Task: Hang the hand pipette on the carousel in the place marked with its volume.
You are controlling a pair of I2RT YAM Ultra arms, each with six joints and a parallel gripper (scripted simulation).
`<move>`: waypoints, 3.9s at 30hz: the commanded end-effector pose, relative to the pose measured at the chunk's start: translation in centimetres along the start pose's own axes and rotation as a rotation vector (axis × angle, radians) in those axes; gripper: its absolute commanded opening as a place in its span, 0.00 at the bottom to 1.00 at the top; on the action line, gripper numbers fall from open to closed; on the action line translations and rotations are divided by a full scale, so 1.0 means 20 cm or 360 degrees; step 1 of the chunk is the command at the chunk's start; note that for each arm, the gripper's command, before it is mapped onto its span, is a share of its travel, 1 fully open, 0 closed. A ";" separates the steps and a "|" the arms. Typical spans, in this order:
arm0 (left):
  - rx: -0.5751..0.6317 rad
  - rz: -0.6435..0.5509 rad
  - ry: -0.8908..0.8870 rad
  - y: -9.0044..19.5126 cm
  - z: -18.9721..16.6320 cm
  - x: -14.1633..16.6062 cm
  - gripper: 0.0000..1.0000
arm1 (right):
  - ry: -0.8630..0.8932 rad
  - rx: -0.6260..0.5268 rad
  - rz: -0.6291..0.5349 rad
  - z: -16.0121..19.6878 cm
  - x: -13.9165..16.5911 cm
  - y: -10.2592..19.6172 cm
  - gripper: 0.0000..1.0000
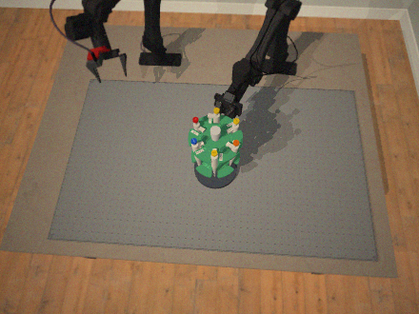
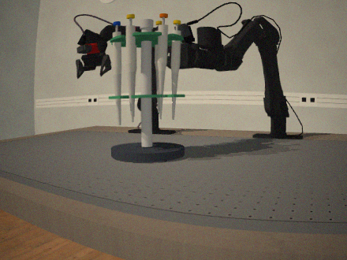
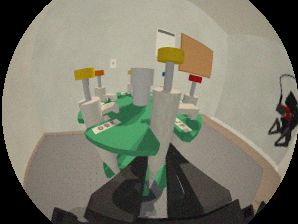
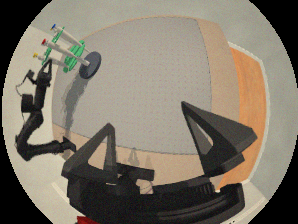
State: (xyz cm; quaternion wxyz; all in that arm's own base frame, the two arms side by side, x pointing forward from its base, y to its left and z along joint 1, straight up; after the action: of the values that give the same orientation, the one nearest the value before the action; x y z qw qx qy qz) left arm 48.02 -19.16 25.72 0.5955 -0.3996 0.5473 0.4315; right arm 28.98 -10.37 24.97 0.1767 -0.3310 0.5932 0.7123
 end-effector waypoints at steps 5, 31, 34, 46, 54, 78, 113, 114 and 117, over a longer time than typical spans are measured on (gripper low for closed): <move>-0.0018 -0.0152 0.0021 0.00 0.04 -0.19 0.12 | 0.0040 0.0014 -0.0060 -0.01 -0.04 0.03 1.00; -0.0319 -0.0016 -0.0002 -0.01 0.02 -0.14 0.12 | 0.0040 0.0014 -0.0060 -0.01 -0.04 0.03 1.00; -0.0327 -0.0037 0.0005 -0.01 0.03 -0.15 0.12 | 0.0040 0.0014 -0.0060 -0.01 -0.04 0.03 1.00; -0.0327 -0.0039 0.0006 -0.01 0.03 -0.16 0.12 | 0.0040 0.0014 -0.0060 -0.01 -0.04 0.03 1.00; -0.0327 -0.0039 0.0006 -0.01 0.03 -0.16 0.12 | 0.0040 0.0014 -0.0060 -0.01 -0.04 0.03 1.00; -0.0327 -0.0039 0.0006 -0.01 0.03 -0.16 0.12 | 0.0040 0.0014 -0.0060 -0.01 -0.04 0.03 1.00; -0.0615 -0.0040 0.0033 0.00 0.01 -0.19 0.12 | 0.0040 0.0014 -0.0060 -0.01 -0.04 0.03 1.00; -0.0615 -0.0040 0.0033 0.00 0.01 -0.19 0.12 | 0.0040 0.0014 -0.0060 -0.01 -0.04 0.03 1.00; -0.0615 -0.0040 0.0033 0.00 0.01 -0.19 0.12 | 0.0040 0.0014 -0.0060 -0.01 -0.04 0.03 1.00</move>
State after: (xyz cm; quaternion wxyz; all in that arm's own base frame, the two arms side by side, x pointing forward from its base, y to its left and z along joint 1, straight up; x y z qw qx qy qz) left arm 47.97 -19.66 25.97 0.5068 -0.4817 0.4678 0.5406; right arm 28.98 -10.37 24.97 0.1767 -0.3310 0.5932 0.7123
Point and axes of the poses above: on each arm, the point where the finger pads meet when closed, its own y axis back along the fingers, its own z axis across the jaws, x = y × z, the point moved 1 cm from there along y, back along the fingers, and after that the axes turned 5 degrees about -y, right-handed, at the moved point
